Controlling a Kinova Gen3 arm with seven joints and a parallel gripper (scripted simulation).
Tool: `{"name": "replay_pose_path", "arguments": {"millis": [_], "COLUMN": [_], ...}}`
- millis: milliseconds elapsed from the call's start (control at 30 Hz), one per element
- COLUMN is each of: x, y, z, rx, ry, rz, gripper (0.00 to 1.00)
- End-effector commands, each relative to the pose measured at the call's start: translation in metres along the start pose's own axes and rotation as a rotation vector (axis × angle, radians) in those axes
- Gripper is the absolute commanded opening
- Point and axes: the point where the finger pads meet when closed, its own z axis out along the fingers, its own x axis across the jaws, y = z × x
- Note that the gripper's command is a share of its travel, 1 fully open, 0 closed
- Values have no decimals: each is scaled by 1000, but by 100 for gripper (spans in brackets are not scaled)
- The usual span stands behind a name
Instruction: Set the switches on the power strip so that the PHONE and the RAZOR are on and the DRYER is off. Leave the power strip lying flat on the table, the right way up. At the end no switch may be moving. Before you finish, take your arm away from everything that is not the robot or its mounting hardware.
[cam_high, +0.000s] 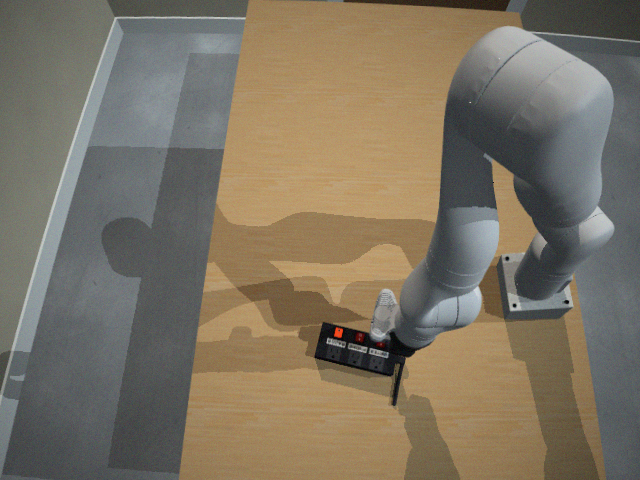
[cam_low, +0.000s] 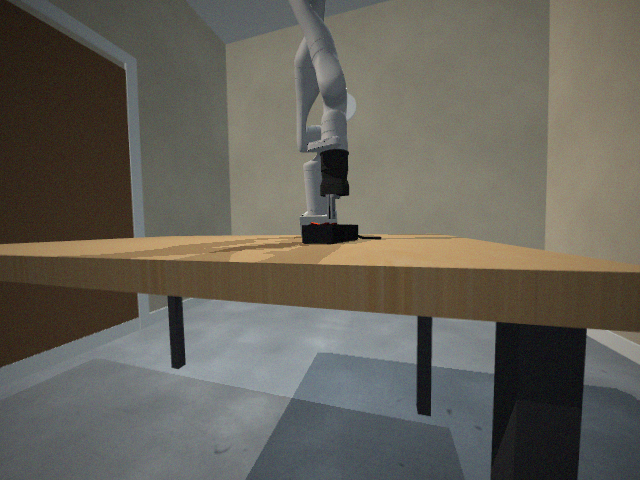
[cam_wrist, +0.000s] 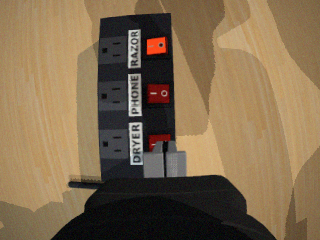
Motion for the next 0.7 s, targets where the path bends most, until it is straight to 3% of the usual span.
{"name": "replay_pose_path", "arguments": {"millis": [0, 167, 667], "x": [0, 0, 0], "y": [-7, -6, -6], "z": [-10, -19, -25], "rx": [7, 7, 7], "ry": [-7, -7, -7], "rz": [13, 13, 13], "gripper": [0, 0, 0]}}
